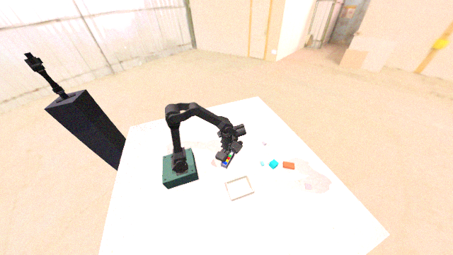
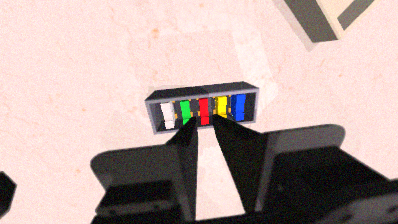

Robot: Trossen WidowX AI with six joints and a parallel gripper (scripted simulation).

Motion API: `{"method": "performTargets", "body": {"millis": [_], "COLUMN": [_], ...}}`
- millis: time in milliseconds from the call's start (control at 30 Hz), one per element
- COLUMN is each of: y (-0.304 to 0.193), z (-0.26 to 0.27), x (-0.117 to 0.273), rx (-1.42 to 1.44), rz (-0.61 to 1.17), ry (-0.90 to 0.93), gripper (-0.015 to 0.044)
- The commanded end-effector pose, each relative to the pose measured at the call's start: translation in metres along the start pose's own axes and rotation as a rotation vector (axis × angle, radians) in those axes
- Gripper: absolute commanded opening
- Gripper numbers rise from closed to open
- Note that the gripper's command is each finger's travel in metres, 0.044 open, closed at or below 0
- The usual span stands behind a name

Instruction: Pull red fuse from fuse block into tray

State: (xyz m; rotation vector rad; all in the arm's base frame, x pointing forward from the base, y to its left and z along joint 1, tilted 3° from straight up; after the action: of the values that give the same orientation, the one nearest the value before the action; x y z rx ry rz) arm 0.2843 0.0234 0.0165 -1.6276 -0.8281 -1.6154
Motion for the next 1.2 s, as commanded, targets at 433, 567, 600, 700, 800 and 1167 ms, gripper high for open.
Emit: {"method": "performTargets", "body": {"millis": [433, 567, 600, 700, 800, 1167], "y": [-0.001, -0.001, -0.001, -0.001, -0.001, -0.001], "z": [-0.002, -0.002, -0.002, -0.002, -0.002, -0.002], "x": [-0.015, -0.015, -0.015, -0.015, -0.015, -0.024], "rx": [-0.002, -0.002, -0.002, -0.002, -0.002, -0.002], "rz": [0.007, 0.007, 0.007, 0.007, 0.007, 0.007], "ry": [0.002, 0.002, 0.002, 0.002, 0.002, 0.002], "gripper": [0.0074, 0.0074, 0.0074, 0.0074, 0.0074, 0.0074]}}
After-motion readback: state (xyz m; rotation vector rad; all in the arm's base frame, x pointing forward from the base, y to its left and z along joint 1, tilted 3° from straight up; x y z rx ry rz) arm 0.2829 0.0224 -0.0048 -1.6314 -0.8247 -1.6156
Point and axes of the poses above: the point midway between the two fingers, 35 mm back from their tips, its own x axis back along the fingers, its own z axis across the jaws, y = z × x, the point moved 2 cm from there along x, back along the fingers, and after that the axes turned 11 degrees about x, right-handed, at the moved point
